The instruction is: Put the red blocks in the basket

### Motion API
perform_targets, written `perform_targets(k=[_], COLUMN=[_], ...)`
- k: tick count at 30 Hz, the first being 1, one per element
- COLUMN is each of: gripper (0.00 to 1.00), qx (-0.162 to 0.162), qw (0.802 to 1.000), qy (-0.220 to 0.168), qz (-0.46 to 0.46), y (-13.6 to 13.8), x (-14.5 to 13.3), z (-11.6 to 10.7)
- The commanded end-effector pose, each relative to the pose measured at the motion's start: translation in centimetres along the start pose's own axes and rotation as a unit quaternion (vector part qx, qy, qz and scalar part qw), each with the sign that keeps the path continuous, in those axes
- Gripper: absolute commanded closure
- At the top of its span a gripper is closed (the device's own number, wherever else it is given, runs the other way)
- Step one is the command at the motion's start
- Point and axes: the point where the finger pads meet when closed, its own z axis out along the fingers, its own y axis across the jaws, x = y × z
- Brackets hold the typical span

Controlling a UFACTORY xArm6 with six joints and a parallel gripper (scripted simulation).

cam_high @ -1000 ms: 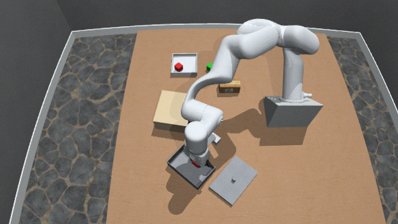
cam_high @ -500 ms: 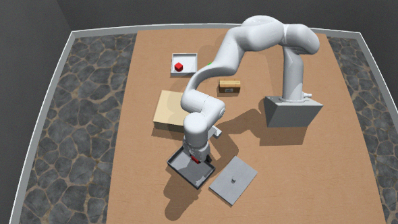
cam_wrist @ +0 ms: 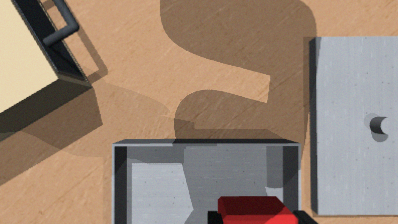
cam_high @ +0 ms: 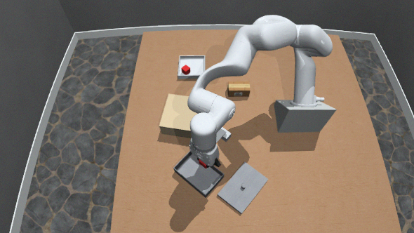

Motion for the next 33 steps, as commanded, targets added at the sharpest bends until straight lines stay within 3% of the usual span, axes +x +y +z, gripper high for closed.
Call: perform_targets(k=[1, 6, 8, 10, 15, 17, 18, 25, 33], gripper=[1.00, 1.00, 1.00, 1.00, 1.00, 1.00, 1.00, 1.00, 1.00], qx=[0.000, -0.001, -0.005, -0.012, -0.022, -0.022, -0.020, -0.001, 0.000], qw=[1.000, 1.000, 1.000, 1.000, 0.999, 0.999, 0.999, 0.999, 0.999], qy=[-0.002, -0.003, -0.007, -0.014, -0.033, -0.033, -0.033, -0.006, -0.003], qz=[0.001, 0.001, 0.001, 0.001, 0.013, 0.013, 0.017, 0.037, 0.038], y=[-0.1, -0.5, -2.8, -7.1, -11.8, -11.8, -14.9, -20.3, -26.1], x=[-0.1, -0.1, 0.3, 1.3, 3.9, 3.9, 5.7, 11.6, 17.4], z=[-0.4, -0.5, -1.0, -1.7, -1.6, -1.6, -1.7, -1.0, -0.6])
